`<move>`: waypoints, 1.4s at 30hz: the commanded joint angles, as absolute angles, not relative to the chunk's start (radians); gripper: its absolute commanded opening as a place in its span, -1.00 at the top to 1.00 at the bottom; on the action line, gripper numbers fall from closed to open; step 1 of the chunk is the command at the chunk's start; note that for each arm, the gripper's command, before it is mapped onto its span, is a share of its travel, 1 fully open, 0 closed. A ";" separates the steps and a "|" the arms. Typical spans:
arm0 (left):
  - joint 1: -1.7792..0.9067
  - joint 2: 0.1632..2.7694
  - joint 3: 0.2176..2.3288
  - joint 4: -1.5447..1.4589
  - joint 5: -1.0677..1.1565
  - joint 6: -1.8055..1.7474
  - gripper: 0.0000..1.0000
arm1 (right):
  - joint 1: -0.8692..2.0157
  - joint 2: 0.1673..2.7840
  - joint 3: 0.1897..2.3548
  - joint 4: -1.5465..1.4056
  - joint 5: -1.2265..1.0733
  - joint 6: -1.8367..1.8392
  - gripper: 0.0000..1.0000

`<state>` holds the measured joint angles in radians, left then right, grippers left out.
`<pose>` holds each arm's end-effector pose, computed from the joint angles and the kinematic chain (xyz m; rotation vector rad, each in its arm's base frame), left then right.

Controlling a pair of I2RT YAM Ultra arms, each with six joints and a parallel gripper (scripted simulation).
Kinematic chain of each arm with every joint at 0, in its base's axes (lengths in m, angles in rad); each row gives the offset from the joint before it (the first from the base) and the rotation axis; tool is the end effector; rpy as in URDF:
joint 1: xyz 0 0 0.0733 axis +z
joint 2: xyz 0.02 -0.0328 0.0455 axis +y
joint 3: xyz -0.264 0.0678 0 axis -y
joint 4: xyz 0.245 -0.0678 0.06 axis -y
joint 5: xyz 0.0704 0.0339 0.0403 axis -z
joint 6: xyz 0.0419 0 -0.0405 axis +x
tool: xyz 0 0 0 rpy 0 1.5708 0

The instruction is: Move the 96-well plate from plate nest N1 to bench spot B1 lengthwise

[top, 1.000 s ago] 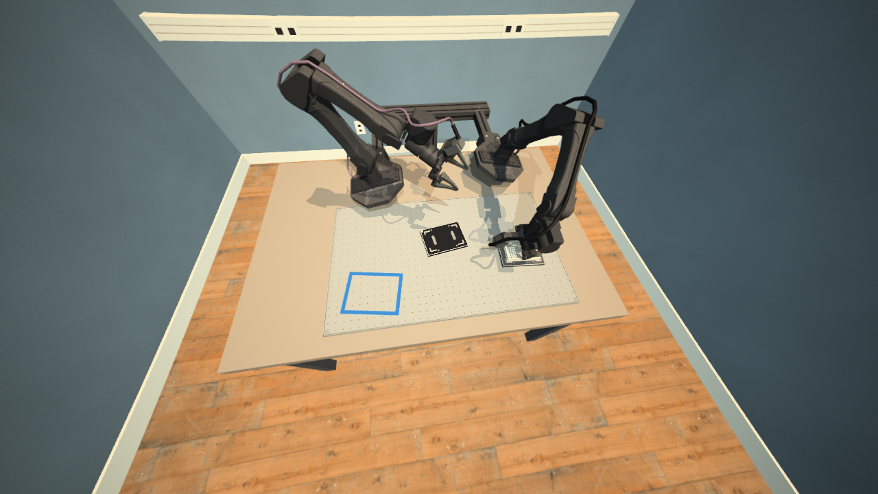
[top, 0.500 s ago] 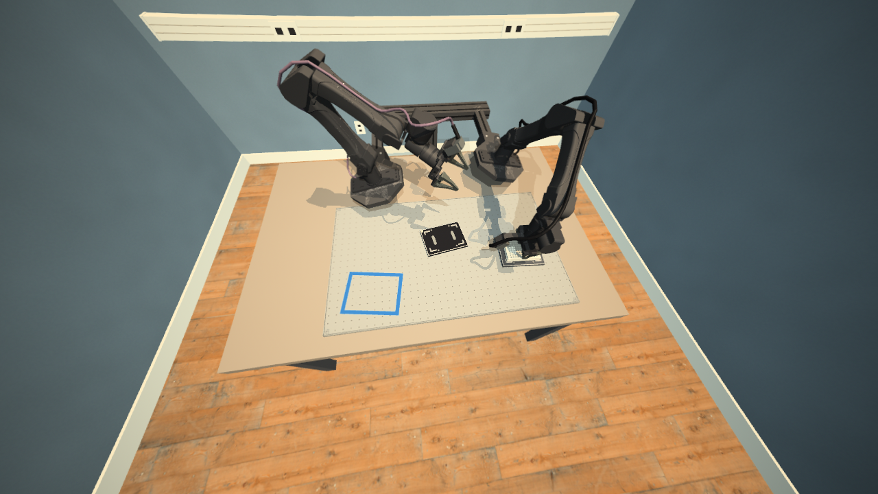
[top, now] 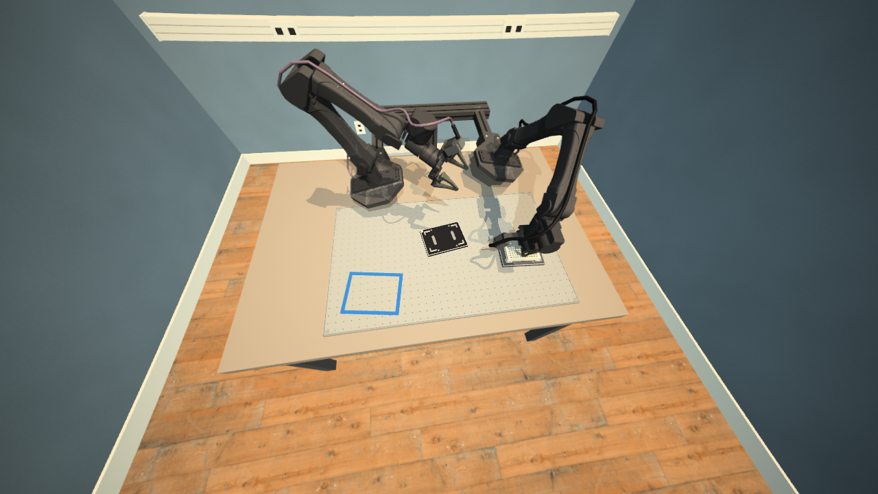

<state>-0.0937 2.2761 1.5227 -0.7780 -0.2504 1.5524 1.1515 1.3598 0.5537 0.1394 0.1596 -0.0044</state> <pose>0.4143 -0.0274 0.0851 -2.1852 -2.0367 -0.3195 0.1131 0.2401 0.1724 -1.1630 1.9439 0.4444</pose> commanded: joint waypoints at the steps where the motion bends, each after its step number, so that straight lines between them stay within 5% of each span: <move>1: -0.091 2.282 1.516 -0.758 -0.248 1.558 0.02 | 1.155 1.345 0.553 0.136 0.168 0.002 -1.00; 42: -0.091 2.282 1.516 -0.758 -0.248 1.558 1.00 | 1.155 1.345 0.553 0.136 0.168 0.002 -1.00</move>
